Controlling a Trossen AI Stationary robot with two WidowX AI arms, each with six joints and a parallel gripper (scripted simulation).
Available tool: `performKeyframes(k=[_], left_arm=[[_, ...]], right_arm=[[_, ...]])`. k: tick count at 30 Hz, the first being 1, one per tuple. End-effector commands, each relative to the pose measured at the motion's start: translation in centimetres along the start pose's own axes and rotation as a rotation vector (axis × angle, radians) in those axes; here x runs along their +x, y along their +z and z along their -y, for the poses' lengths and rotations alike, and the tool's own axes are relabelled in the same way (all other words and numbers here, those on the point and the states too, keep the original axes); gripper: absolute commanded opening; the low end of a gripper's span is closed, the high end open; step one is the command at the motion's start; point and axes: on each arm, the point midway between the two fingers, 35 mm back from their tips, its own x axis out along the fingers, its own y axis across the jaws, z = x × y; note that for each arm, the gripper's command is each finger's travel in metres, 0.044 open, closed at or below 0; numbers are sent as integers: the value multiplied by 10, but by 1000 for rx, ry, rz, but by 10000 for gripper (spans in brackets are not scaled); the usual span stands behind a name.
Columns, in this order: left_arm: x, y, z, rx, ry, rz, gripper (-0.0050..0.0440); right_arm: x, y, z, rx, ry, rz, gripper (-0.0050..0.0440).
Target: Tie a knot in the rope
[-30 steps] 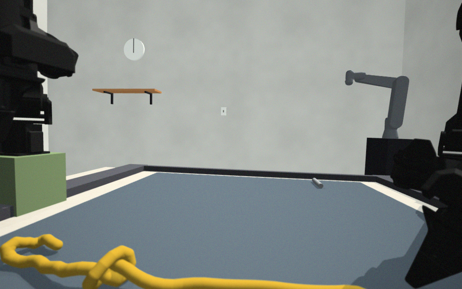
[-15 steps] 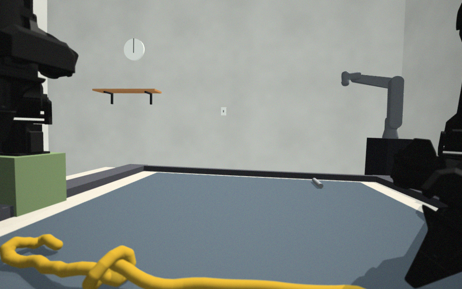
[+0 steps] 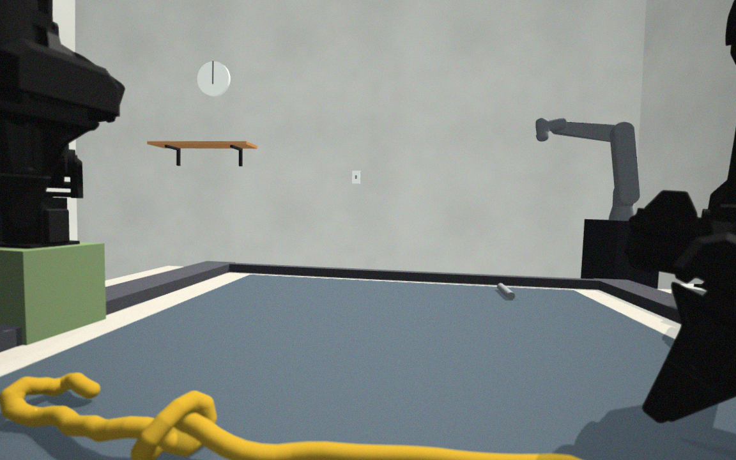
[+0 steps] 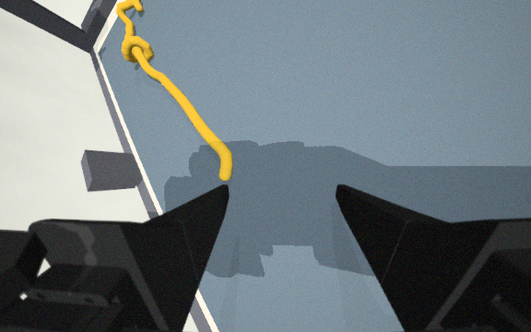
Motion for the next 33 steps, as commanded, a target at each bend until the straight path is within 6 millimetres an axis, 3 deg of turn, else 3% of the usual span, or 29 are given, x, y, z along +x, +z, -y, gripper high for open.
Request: performKeyframes(k=[1, 7, 33], left_arm=[[-5, -2, 2, 2, -15, -13, 440], [-5, -2, 2, 2, -15, -13, 440], [-5, -2, 2, 2, -15, -13, 440]], right_arm=[[-30, 13, -24, 32, 53, -9, 440], [-35, 16, -26, 32, 53, -9, 440], [-102, 49, -55, 32, 53, -9, 440]])
